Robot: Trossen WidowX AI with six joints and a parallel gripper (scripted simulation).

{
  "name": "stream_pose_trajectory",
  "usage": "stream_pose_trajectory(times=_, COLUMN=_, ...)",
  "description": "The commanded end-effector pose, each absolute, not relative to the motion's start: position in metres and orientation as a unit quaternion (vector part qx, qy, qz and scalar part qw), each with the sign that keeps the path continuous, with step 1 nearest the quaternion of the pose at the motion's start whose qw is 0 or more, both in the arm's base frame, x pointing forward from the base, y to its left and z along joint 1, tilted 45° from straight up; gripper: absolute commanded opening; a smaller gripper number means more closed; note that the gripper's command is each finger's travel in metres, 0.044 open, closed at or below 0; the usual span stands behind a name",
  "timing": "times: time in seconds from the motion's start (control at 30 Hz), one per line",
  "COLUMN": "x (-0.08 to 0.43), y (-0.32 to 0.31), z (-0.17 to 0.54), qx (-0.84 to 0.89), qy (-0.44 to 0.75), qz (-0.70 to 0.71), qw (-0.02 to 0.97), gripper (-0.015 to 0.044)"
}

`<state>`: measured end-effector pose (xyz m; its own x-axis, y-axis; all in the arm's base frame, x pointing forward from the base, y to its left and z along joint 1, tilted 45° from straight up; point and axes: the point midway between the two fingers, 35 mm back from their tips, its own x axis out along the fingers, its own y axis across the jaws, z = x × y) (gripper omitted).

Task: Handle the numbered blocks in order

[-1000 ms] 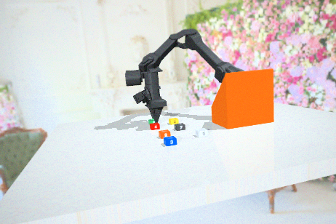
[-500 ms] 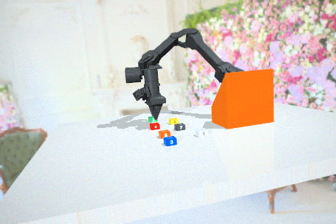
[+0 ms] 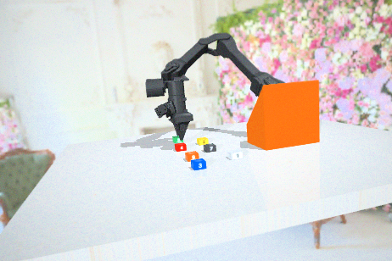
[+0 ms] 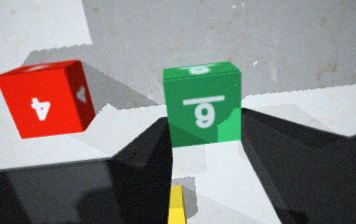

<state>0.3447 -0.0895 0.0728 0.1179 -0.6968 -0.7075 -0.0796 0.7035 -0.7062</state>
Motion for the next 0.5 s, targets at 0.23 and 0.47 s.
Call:
stream_pose_trajectory(times=0.23, x=0.3450, y=-0.0984, z=0.0640, qx=-0.313, qy=0.626, qz=-0.227, qw=0.677, gripper=0.0120)
stream_pose_trajectory(times=0.47, x=0.3450, y=-0.0984, z=0.0640, qx=-0.313, qy=0.626, qz=-0.227, qw=0.677, gripper=0.0120)
